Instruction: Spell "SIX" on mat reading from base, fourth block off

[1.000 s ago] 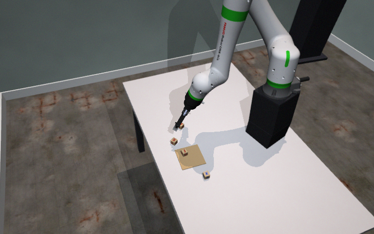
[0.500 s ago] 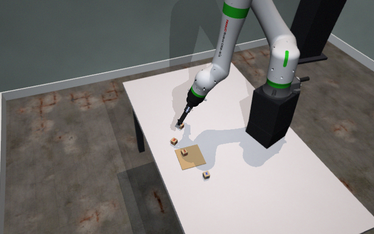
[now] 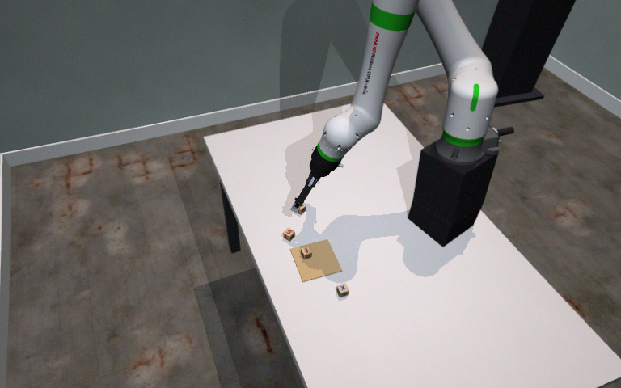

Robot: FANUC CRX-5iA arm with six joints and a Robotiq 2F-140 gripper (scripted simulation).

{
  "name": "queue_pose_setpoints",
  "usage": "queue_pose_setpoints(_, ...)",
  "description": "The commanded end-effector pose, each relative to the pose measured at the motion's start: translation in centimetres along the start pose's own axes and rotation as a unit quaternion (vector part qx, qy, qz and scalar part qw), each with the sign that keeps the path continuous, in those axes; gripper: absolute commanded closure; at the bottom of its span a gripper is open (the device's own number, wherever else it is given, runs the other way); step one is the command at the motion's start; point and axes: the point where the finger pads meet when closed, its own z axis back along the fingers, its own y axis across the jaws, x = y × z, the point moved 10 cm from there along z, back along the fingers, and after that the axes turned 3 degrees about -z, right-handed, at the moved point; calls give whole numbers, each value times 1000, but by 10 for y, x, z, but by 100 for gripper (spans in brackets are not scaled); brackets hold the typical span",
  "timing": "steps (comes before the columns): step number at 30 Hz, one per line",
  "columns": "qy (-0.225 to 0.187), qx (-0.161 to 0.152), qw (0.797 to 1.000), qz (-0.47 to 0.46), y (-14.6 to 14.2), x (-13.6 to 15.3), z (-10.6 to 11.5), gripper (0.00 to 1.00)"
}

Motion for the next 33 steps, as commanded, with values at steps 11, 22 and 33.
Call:
queue_pose_setpoints(11,0,0,1000,0,0,0,0,0)
queue_pose_setpoints(22,0,0,1000,0,0,0,0,0)
queue_pose_setpoints(33,-12,-25,995,92,-27,0,4,0)
